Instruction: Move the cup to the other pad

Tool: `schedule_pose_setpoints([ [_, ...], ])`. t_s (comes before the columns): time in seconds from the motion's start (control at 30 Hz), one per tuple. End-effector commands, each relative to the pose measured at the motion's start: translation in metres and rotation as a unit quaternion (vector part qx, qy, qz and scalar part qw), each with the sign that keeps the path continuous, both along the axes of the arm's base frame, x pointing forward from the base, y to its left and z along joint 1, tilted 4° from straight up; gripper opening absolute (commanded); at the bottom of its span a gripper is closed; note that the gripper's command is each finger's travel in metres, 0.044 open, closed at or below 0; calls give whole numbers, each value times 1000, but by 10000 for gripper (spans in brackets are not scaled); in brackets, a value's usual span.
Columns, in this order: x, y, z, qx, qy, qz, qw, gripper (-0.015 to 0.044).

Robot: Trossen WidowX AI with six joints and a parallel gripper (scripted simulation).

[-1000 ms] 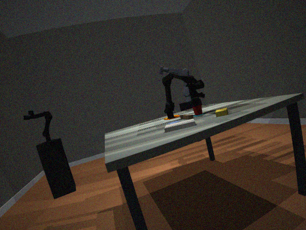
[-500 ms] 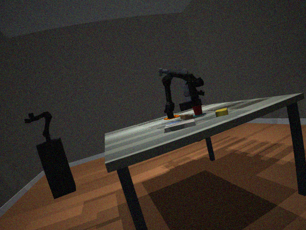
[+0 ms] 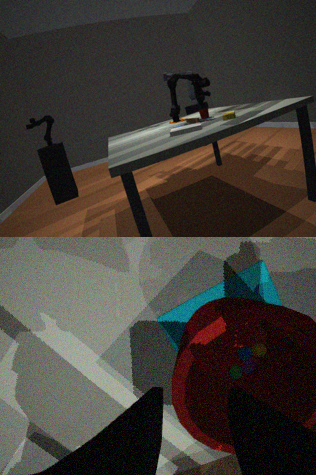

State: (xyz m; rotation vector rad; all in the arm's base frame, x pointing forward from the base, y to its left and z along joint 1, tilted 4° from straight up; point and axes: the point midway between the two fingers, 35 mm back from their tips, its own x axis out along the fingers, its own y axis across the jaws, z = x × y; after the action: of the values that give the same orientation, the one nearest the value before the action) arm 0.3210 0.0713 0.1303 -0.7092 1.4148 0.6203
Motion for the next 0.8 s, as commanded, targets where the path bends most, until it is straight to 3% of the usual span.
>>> schedule_pose_setpoints([
  [0.0,0,0,6,-2,-2,-2,1000,128],
  [0.2,-2,1,12,-2,-2,-2,1000,128],
  [0.6,-1,1,13,0,0,0,1000,440],
  [0.77,-1,2,27,-1,-1,-1,1000,440],
])
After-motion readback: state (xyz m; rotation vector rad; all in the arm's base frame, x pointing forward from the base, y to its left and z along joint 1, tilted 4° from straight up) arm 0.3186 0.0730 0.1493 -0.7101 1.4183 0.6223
